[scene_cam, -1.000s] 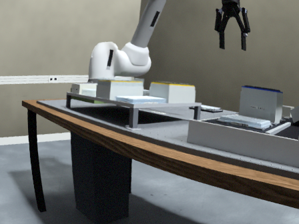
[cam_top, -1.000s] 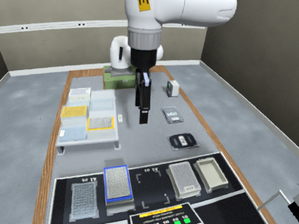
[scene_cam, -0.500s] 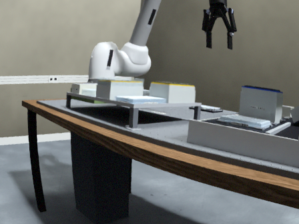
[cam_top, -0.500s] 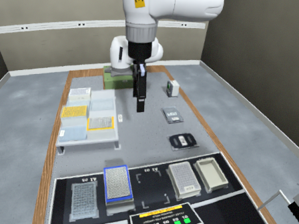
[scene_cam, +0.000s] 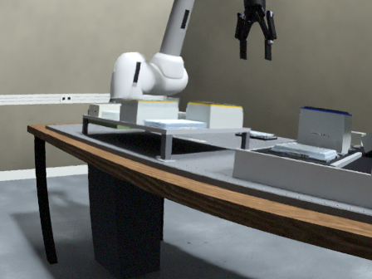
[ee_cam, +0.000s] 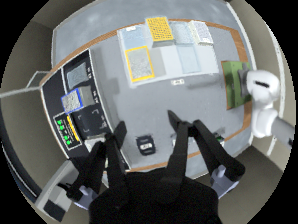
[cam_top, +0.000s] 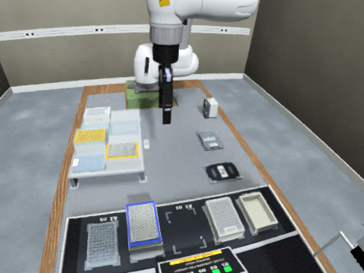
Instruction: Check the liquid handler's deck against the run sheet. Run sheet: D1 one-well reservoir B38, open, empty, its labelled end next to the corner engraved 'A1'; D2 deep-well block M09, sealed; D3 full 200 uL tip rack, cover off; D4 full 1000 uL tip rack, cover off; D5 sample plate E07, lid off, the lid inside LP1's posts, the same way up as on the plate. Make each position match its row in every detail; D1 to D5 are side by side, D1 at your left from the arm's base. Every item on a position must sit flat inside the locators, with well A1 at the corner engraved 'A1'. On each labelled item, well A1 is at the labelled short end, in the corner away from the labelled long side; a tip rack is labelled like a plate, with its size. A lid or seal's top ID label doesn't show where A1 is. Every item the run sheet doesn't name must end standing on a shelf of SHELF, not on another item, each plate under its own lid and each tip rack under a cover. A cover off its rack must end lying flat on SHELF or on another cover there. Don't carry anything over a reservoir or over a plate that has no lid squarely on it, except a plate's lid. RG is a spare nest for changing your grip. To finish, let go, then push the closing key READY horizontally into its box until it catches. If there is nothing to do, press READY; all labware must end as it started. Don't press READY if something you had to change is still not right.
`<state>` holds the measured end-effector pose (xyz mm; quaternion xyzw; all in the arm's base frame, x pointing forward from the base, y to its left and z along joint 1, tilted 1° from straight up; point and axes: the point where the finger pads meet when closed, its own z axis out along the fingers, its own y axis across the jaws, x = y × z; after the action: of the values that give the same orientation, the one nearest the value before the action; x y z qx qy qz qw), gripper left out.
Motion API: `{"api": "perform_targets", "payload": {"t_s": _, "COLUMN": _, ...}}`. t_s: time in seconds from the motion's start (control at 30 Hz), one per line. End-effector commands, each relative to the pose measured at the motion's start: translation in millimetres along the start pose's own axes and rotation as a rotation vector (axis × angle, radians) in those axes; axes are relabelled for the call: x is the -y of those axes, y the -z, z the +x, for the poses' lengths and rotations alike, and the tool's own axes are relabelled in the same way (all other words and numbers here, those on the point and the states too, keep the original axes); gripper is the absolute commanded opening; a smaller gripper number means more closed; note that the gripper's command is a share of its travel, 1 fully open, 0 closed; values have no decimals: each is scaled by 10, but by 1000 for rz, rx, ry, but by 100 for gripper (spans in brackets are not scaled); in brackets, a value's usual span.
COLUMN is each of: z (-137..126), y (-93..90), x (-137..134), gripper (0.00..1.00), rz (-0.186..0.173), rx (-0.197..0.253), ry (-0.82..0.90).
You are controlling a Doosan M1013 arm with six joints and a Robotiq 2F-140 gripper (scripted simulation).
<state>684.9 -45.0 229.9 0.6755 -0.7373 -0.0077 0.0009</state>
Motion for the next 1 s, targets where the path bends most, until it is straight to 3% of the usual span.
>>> {"api": "perform_targets", "payload": {"t_s": 0.0, "z": 26, "y": 0, "x": -186, "gripper": 66, "rz": 7, "rx": 3, "ry": 0}}
{"api": "perform_targets", "payload": {"t_s": 0.27, "z": 20, "y": -6, "x": -191, "gripper": 66, "rz": 6, "rx": 3, "ry": -1}}
{"api": "perform_targets", "payload": {"t_s": 0.97, "z": 937, "y": 5, "x": -127, "gripper": 66, "rz": 5, "rx": 0, "ry": 1}}
